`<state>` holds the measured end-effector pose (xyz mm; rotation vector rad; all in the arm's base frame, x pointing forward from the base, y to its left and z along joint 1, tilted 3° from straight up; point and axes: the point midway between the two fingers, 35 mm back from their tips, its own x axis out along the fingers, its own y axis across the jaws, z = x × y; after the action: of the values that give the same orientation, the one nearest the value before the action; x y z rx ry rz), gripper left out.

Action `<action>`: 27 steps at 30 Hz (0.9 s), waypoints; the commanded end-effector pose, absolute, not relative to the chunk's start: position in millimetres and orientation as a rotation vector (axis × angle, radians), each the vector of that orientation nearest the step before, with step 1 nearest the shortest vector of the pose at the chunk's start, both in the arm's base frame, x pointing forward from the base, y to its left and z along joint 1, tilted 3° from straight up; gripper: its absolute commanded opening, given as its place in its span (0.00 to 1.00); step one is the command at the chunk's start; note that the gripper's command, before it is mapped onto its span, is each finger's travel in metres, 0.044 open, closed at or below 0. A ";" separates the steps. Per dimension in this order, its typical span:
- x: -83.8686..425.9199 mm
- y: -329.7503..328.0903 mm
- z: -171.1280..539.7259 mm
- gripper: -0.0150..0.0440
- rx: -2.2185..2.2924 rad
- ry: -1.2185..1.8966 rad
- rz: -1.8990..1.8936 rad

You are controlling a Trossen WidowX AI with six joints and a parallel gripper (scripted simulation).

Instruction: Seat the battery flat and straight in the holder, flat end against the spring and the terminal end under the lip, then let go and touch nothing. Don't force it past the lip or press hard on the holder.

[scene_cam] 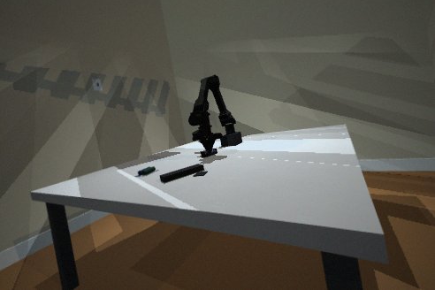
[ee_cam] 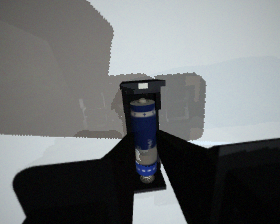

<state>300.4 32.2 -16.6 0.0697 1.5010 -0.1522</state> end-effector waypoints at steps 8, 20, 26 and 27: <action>299.5 31.9 -19.3 0.36 0.072 1.552 -0.149; 298.9 32.1 -19.5 0.36 0.071 1.575 -0.151; 298.7 32.1 -19.6 0.36 0.071 1.577 -0.152; 298.7 32.1 -19.6 0.36 0.071 1.577 -0.152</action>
<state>302.1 31.6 -16.7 0.0715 1.5567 -0.1559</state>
